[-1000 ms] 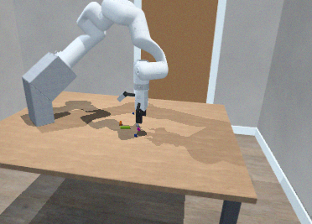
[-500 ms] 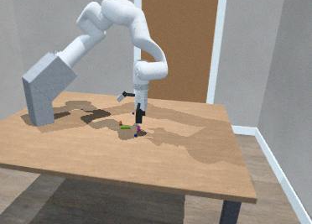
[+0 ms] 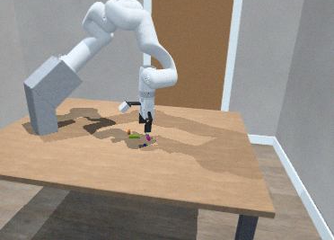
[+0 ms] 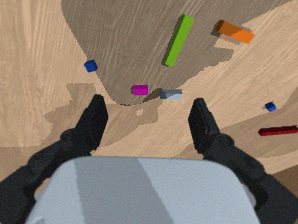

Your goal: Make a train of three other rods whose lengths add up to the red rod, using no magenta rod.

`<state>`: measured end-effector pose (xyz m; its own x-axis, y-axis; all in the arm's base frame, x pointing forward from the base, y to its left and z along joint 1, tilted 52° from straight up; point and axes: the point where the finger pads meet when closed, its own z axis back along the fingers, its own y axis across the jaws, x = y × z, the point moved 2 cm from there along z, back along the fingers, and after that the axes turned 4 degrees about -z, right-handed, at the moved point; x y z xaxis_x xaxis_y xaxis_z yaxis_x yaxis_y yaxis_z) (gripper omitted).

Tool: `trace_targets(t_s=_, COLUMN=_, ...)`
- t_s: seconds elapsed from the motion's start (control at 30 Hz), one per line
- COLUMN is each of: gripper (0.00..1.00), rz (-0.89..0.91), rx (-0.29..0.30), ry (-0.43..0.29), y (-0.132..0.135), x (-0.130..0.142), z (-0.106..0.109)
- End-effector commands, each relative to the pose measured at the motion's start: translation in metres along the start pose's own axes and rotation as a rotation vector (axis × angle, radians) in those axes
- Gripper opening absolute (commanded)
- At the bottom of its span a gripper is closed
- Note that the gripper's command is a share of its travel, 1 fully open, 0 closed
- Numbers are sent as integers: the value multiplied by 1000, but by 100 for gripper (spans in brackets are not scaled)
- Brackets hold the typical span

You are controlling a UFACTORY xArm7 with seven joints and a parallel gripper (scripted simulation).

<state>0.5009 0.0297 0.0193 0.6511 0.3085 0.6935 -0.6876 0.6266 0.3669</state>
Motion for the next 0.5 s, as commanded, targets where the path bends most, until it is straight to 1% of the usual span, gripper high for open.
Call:
trace_targets(t_s=0.0, gripper=100, rz=166, rx=14, ry=-1, y=4, x=-6, z=-1)
trace_targets(t_s=0.27, gripper=100, rz=475, rx=37, ry=5, y=12, x=-15, z=-4)
trace_targets(t_s=0.33, gripper=100, rz=475, rx=37, ry=5, y=12, x=-15, z=-4)
trace_targets(t_s=0.37, gripper=100, rz=587, rx=43, ry=4, y=15, x=-17, z=-5)
trace_targets(t_s=0.47, gripper=100, rz=671, rx=47, ry=4, y=16, x=-19, z=-5)
